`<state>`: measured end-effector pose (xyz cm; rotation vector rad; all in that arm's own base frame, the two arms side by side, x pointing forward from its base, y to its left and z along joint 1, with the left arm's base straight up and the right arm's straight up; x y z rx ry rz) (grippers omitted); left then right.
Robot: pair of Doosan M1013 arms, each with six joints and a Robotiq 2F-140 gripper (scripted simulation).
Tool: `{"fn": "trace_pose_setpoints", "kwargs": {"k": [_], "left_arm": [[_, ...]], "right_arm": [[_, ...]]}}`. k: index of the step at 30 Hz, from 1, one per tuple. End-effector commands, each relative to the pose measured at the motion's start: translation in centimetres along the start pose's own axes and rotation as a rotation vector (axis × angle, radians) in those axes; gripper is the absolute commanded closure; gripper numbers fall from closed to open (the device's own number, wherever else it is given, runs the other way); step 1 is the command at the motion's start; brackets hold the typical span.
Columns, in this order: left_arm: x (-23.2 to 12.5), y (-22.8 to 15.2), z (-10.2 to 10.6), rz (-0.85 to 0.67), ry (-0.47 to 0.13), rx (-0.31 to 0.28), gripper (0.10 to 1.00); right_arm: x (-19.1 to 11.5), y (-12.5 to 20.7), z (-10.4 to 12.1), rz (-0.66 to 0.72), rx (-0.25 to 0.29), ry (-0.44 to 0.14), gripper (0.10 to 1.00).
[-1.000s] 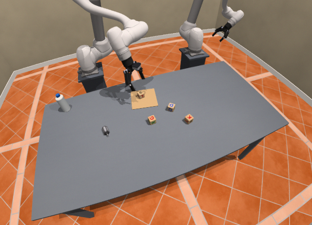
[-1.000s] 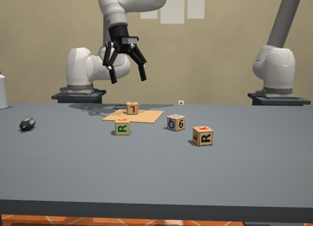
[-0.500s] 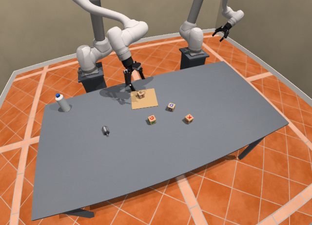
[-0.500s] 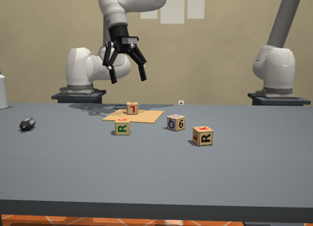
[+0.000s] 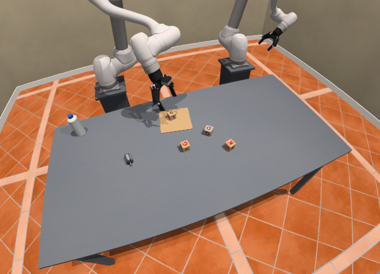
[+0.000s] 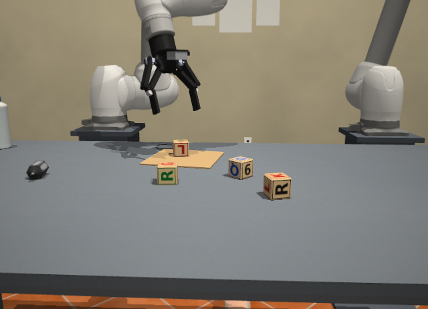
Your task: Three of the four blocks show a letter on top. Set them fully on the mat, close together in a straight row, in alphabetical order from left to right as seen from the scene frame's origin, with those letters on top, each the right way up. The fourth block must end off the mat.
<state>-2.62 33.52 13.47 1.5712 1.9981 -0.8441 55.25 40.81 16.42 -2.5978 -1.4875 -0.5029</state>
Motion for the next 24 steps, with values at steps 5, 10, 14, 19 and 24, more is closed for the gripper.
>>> {"fn": "trace_pose_setpoints", "kwargs": {"k": [5, 10, 14, 19, 24], "left_arm": [[0.0, 0.0, 0.0, 0.000, 0.001, 0.000, 0.098], [0.0, 0.0, 0.0, 0.000, 0.001, 0.000, 0.098], [0.0, 0.0, 0.0, 0.000, 0.001, 0.000, 0.098], [0.0, 0.0, 0.0, 0.000, 0.001, 0.000, 0.098], [0.0, 0.0, 0.0, 0.000, 0.001, 0.000, 0.098]], "right_arm": [[0.1, 0.0, -0.1, 0.000, 0.000, 0.001, 0.098], [0.4, -0.2, -0.1, 0.082, 0.016, -0.046, 0.098], [0.9, -0.5, -0.3, 0.209, 0.027, -0.124, 0.098], [1.3, -0.6, -0.8, 0.363, 0.018, -0.221, 0.098], [1.4, -0.6, -1.1, 0.435, 0.005, -0.265, 0.098]]}}
Point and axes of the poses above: on each arm, the point where the finger pads meet when closed, its own z axis out along the fingers, its own y axis across the jaws, x = y × z, the point moved 2 cm from there along -z, back along the fingers, and after that the axes turned 12 degrees about -z, right-handed, at the moved point
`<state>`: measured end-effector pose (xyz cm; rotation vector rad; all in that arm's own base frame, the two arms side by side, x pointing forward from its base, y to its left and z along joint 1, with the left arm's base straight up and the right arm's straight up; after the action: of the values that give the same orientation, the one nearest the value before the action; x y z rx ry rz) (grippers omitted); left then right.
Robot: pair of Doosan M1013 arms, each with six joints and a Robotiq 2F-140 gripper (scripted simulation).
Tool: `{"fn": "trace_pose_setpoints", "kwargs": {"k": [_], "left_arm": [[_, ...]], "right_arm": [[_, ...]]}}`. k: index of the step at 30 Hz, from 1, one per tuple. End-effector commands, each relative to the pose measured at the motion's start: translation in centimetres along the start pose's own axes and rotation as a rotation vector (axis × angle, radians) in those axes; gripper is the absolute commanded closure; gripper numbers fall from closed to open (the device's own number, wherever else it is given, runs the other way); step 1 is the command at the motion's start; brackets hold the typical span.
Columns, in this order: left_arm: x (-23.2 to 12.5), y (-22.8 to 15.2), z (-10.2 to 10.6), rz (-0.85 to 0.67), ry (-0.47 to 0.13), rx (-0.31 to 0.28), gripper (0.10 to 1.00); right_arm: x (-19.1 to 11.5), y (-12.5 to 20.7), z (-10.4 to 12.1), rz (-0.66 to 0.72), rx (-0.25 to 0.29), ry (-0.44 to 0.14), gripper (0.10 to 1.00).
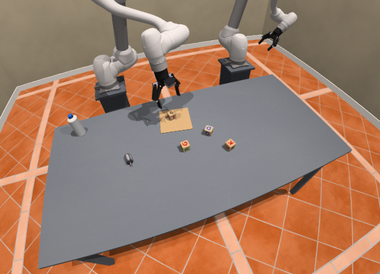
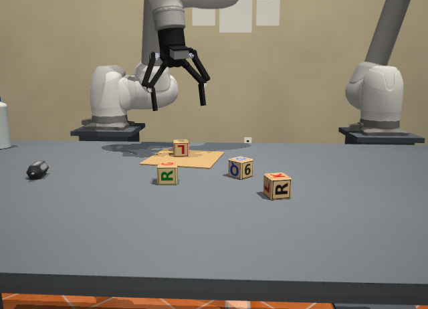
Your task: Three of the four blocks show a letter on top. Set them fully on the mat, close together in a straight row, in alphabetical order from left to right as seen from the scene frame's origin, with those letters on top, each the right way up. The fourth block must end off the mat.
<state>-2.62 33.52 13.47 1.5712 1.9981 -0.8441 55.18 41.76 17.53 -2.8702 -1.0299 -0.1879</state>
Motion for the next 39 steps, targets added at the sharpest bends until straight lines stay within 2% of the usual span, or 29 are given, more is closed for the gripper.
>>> {"fn": "trace_pose_setpoints", "kwargs": {"k": [1, 6, 24, 29, 34, 35, 39], "left_arm": [[0.0, 0.0, 0.0, 0.000, 0.001, 0.000, 0.098], [0.0, 0.0, 0.0, 0.000, 0.001, 0.000, 0.098], [0.0, 0.0, 0.0, 0.000, 0.001, 0.000, 0.098], [0.0, 0.0, 0.0, 0.000, 0.001, 0.000, 0.098], [0.0, 0.0, 0.0, 0.000, 0.001, 0.000, 0.098], [0.0, 0.0, 0.0, 0.000, 0.001, 0.000, 0.098], [0.0, 0.0, 0.0, 0.000, 0.001, 0.000, 0.098]], "right_arm": [[0.3, -0.2, -0.6, 0.147, -0.038, -0.093, 0.098], [0.4, -0.2, -1.1, 0.235, -0.064, -0.138, 0.098], [0.4, -0.2, -1.1, 0.237, -0.065, -0.139, 0.098], [0.2, -0.2, 0.8, 0.239, -0.059, -0.139, 0.098], [0.2, -0.2, 1.3, 0.239, -0.057, -0.138, 0.098], [0.2, -0.2, 1.3, 0.239, -0.057, -0.138, 0.548], [0.2, -0.2, 1.3, 0.239, -0.057, -0.138, 0.548]]}}
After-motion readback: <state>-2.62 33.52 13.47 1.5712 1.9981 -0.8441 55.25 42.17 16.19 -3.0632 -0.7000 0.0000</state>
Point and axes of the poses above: on each arm, the point where the finger pads meet when closed, its own z axis out along the fingers, its own y axis across the jaws, x = y × z, the point moved 2 cm from there along -z, back along the fingers, and after that the axes turned 12 degrees about -z, right-handed, at the moved point
